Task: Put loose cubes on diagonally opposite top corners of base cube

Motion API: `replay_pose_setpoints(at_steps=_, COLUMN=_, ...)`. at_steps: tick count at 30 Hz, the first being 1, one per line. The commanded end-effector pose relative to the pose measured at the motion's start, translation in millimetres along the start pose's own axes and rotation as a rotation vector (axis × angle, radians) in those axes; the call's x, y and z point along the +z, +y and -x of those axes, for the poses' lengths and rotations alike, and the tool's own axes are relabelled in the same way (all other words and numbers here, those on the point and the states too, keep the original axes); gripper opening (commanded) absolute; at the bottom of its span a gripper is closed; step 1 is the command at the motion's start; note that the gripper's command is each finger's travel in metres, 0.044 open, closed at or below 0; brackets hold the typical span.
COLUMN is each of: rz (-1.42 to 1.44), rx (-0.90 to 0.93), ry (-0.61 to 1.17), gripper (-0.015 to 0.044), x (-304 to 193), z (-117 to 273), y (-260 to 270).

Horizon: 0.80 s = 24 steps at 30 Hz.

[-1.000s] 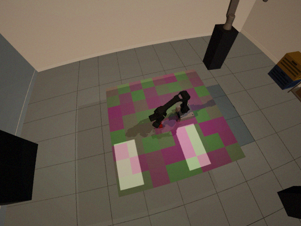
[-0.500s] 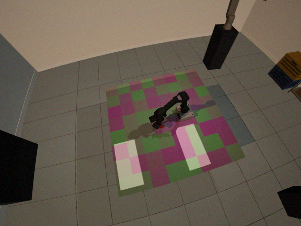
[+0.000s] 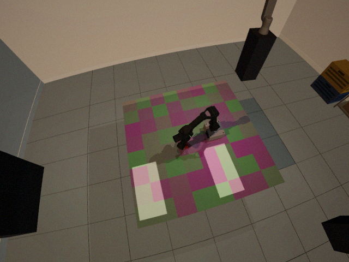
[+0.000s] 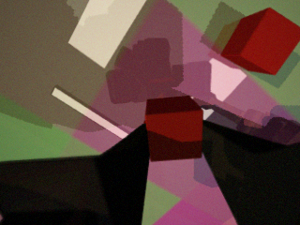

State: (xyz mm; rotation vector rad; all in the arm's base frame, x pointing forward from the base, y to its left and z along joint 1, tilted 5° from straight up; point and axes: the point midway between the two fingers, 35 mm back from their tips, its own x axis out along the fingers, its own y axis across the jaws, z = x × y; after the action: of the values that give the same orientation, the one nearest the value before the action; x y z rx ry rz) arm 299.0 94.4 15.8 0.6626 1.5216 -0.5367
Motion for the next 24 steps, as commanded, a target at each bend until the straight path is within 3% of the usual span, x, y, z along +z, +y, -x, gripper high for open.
replay_pose_setpoints(at_steps=1, rz=-0.003, rx=0.003, ry=0.002, gripper=0.0105, x=0, z=-1, y=1)
replay_pose_setpoints(at_steps=9, rz=-0.003, rx=0.003, ry=0.002, gripper=0.0105, x=0, z=-1, y=1)
replay_pose_setpoints(at_steps=13, rz=-0.003, rx=0.003, ry=0.002, gripper=0.0205, x=0, z=-1, y=1)
replay_pose_setpoints(at_steps=24, rz=0.000, rx=0.000, ry=0.000, gripper=0.0205, x=0, z=10, y=0)
